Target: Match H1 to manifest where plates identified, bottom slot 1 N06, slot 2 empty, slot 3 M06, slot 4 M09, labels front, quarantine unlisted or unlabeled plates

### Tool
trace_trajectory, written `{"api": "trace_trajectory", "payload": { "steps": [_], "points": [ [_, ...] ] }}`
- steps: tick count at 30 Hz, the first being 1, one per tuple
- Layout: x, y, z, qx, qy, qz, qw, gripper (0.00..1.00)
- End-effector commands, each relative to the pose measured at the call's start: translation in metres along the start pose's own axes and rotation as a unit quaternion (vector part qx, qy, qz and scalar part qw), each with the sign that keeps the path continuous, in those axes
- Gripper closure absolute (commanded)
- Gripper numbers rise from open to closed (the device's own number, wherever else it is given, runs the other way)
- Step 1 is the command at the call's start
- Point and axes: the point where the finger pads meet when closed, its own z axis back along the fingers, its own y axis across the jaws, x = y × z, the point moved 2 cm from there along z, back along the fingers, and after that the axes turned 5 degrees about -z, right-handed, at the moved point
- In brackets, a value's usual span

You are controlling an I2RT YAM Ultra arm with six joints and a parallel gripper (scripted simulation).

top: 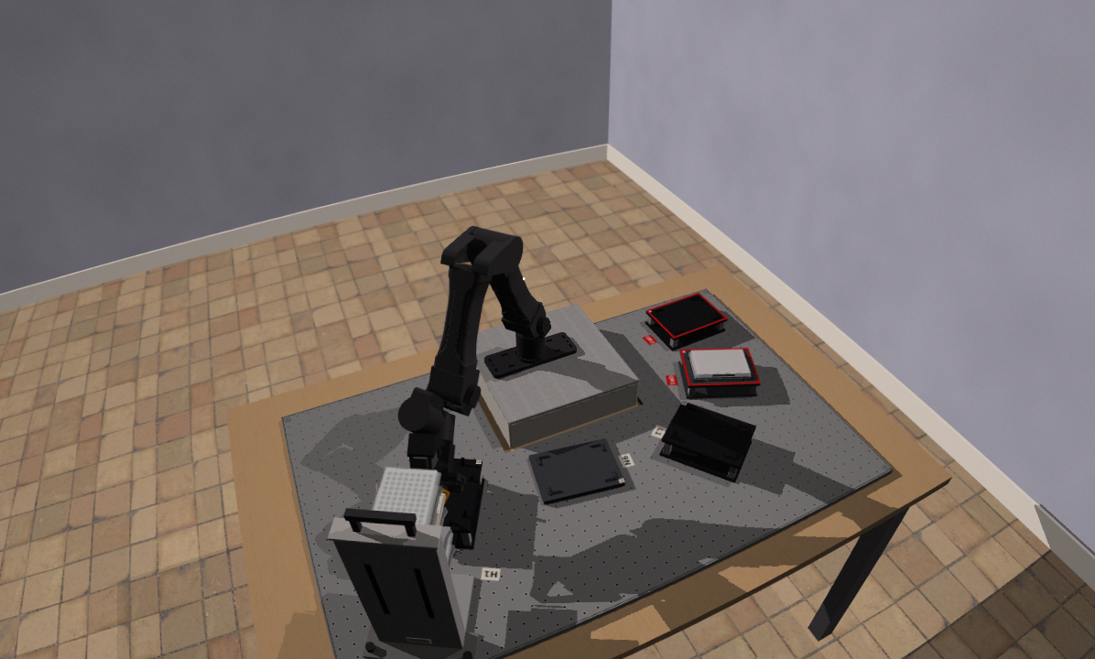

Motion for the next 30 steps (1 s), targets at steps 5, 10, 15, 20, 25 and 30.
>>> {"api": "trace_trajectory", "payload": {
  "steps": [5, 10, 15, 20, 25, 30],
  "points": [
    [0.02, 0.001, -0.008, -0.002, -0.025, 0.009, 1.0, 1.0],
    [0.02, 0.001, -0.008, -0.002, -0.025, 0.009, 1.0, 1.0],
    [0.012, -0.004, 0.011, -0.006, -0.023, 0.007, 1.0, 1.0],
    [0.009, -0.003, 0.015, -0.004, -0.023, 0.009, 1.0, 1.0],
    [0.005, -0.003, 0.022, -0.004, -0.023, 0.009, 1.0, 1.0],
    [0.0, -0.004, 0.029, -0.004, -0.022, 0.009, 1.0, 1.0]
  ]
}}
